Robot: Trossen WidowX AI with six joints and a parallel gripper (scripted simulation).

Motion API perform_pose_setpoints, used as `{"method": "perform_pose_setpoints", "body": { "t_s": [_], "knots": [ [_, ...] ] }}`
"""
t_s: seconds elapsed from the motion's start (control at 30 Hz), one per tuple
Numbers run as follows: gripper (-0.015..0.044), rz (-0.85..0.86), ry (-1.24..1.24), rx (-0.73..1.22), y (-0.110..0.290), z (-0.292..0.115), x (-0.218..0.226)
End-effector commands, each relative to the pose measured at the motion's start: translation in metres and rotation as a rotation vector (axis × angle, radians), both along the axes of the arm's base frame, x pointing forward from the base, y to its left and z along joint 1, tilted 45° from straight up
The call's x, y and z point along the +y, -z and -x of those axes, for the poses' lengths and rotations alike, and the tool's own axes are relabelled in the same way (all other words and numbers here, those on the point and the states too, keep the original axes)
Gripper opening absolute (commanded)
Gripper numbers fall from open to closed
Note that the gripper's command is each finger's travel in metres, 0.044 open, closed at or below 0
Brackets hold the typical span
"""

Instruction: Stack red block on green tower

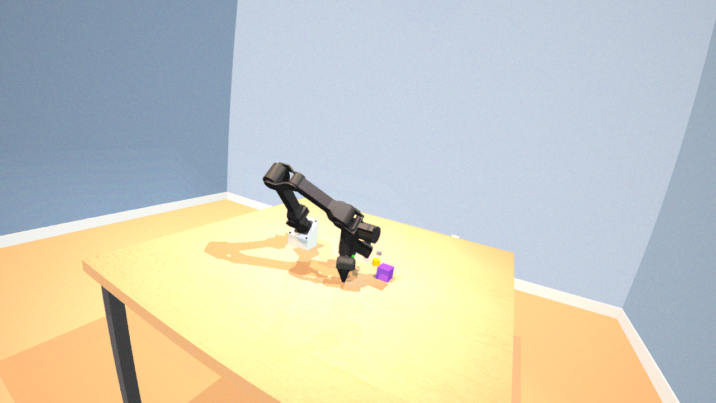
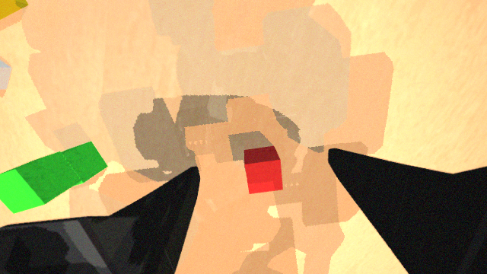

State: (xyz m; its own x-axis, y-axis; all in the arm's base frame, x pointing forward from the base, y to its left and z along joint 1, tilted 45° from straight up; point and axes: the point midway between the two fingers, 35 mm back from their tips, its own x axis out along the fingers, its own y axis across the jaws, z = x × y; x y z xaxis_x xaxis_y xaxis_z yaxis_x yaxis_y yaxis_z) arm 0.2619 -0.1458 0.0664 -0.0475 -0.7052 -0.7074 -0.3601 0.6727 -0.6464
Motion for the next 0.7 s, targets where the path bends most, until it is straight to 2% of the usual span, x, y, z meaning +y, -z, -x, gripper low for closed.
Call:
{"method": "perform_pose_setpoints", "body": {
  "t_s": [0.0,0.07,0.53,0.67],
  "knots": [
    [0.0440,0.004,-0.003,0.010,0.0010,0.0016,-0.0005],
    [0.0440,0.004,-0.003,0.010,0.0003,0.0016,0.0003],
    [0.0073,0.004,-0.003,0.010,0.0003,0.0016,0.0003],
    [0.0046,0.004,-0.003,0.010,0.0003,0.0016,0.0003]
  ]
}}
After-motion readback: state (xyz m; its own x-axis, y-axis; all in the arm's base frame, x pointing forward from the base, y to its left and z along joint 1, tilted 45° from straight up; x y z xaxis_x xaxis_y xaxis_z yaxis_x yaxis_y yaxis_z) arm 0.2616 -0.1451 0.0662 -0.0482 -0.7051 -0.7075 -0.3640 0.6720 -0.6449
